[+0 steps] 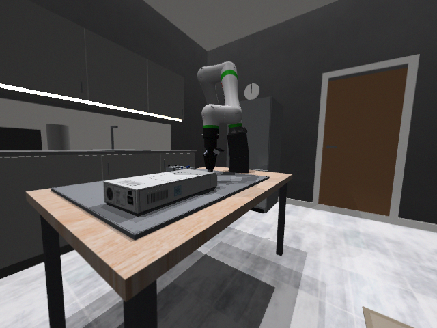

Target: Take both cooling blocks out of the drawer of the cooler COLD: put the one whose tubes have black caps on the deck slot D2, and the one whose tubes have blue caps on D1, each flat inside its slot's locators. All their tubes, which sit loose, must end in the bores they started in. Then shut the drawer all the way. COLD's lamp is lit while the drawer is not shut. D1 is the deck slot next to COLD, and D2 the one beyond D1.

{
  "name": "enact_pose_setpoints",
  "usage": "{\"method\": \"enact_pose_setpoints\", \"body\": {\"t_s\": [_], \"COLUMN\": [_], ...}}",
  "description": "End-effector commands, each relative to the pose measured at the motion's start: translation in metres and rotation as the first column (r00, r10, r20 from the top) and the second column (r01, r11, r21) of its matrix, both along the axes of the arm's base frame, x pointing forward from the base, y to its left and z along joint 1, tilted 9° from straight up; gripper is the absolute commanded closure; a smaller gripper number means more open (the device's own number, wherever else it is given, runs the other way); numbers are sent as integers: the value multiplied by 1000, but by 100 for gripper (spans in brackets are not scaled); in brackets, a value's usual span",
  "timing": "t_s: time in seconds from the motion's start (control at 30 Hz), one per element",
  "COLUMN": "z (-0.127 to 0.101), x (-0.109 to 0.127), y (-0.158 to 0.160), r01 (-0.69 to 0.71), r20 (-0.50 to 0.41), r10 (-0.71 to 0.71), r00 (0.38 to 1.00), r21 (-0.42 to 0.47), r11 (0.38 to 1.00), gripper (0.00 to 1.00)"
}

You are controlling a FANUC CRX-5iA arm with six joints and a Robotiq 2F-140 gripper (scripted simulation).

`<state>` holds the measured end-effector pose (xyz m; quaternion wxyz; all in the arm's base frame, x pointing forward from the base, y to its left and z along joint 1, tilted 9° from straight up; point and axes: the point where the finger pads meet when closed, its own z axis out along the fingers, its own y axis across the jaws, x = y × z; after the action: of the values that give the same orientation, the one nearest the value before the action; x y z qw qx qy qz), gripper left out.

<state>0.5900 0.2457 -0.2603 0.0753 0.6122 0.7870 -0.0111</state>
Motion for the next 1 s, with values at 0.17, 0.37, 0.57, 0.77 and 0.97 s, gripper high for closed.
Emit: {"method": "enact_pose_setpoints", "body": {"t_s": [0.17,0.37,0.57,0.77,0.97], "z": [1,1,4,12,18], "x": [-6,-6,-6,-7,-8], "y": [-1,-1,-1,0,1], "r01": [0,0,0,0,0], "r20": [2,2,2,2,2], "r10": [0,0,0,0,0], "r00": [1000,1000,1000,1000,1000], "r21": [1,1,1,1,1], "r11": [1000,1000,1000,1000,1000], "gripper": [90,90,90,90,90]}}
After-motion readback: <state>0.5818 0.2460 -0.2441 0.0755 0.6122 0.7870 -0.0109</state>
